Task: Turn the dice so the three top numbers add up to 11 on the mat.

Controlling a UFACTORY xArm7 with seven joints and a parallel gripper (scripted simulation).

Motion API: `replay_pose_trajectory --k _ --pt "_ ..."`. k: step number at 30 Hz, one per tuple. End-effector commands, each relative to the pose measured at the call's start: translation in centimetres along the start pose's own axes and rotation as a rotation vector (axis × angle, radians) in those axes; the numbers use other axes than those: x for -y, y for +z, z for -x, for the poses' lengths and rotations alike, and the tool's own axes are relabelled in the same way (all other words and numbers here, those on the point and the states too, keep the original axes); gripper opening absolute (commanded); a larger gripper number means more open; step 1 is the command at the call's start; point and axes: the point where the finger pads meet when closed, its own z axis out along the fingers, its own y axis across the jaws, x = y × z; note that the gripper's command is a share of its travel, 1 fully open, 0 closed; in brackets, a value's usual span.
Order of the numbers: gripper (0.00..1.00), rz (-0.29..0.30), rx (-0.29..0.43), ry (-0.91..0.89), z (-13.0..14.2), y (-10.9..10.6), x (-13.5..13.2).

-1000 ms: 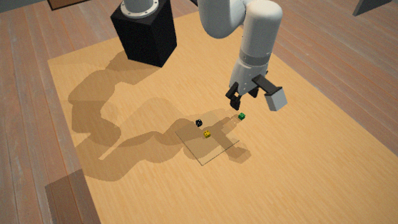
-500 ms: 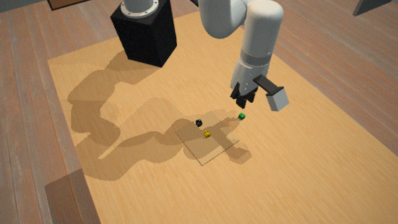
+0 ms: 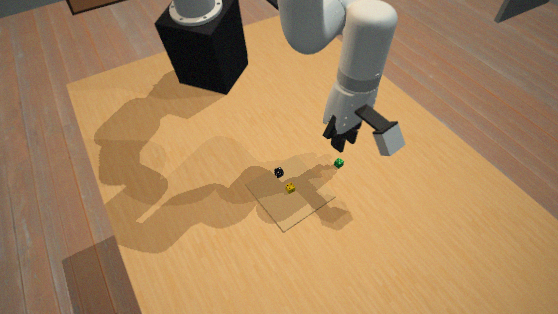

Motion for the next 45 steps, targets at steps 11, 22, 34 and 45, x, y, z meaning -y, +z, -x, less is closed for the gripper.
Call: replay_pose_trajectory --k 11,22,34,45 --pt "0.31 -0.001 -0.004 0.0 -0.2 0.1 0.0" --pt "0.31 -0.001 -0.004 0.0 -0.2 0.9 0.0" --pt "0.31 -0.001 -0.004 0.0 -0.2 2.3 0.0" --pt "0.31 -0.001 -0.004 0.0 -0.2 4.0 0.0"
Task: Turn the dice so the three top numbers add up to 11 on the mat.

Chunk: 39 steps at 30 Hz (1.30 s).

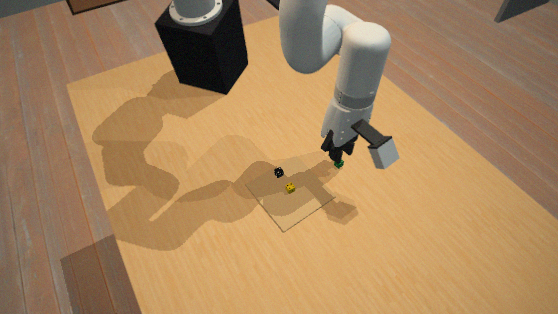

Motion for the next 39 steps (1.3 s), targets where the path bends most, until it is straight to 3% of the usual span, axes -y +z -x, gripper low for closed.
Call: replay_pose_trajectory --k 1,39 --pt "0.31 -0.001 -0.004 0.0 -0.2 0.2 0.0" --pt "0.31 -0.001 -0.004 0.0 -0.2 1.3 0.1"
